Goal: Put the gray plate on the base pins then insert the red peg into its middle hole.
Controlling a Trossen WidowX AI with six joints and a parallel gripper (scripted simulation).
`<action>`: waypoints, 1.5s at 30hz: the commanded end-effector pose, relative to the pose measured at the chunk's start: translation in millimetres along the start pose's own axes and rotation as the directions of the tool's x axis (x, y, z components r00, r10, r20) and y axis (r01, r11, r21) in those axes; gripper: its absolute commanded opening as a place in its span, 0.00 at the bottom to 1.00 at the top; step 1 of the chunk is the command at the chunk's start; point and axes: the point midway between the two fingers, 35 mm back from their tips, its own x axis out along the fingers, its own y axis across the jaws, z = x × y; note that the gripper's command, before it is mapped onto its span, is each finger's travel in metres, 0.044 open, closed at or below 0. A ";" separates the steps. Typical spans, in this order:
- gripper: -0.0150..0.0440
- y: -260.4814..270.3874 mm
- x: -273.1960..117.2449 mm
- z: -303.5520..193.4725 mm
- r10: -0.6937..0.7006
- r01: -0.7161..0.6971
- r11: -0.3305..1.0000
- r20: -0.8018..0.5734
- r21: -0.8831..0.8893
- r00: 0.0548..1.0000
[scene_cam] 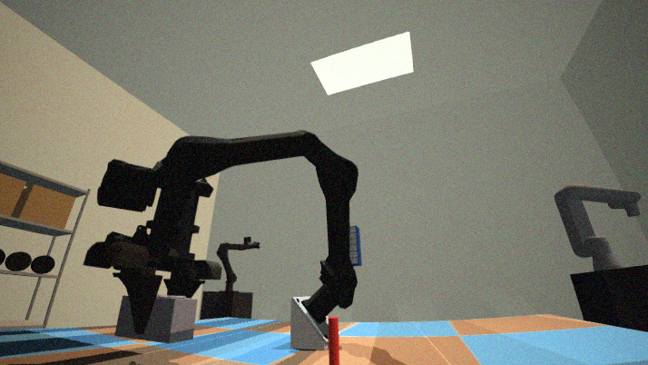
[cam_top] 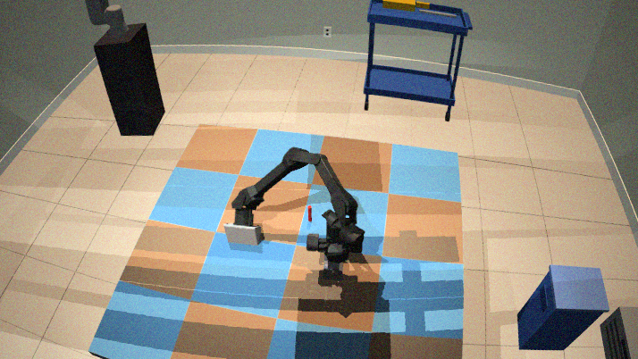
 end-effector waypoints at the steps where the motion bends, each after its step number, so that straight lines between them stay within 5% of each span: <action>1: 0.25 -0.9 0.8 1.2 -0.004 0.004 1.000 0.003 0.007 1.000; 45: 0.25 -1.3 37.4 2.6 -0.005 0.005 1.000 0.009 -0.002 1.000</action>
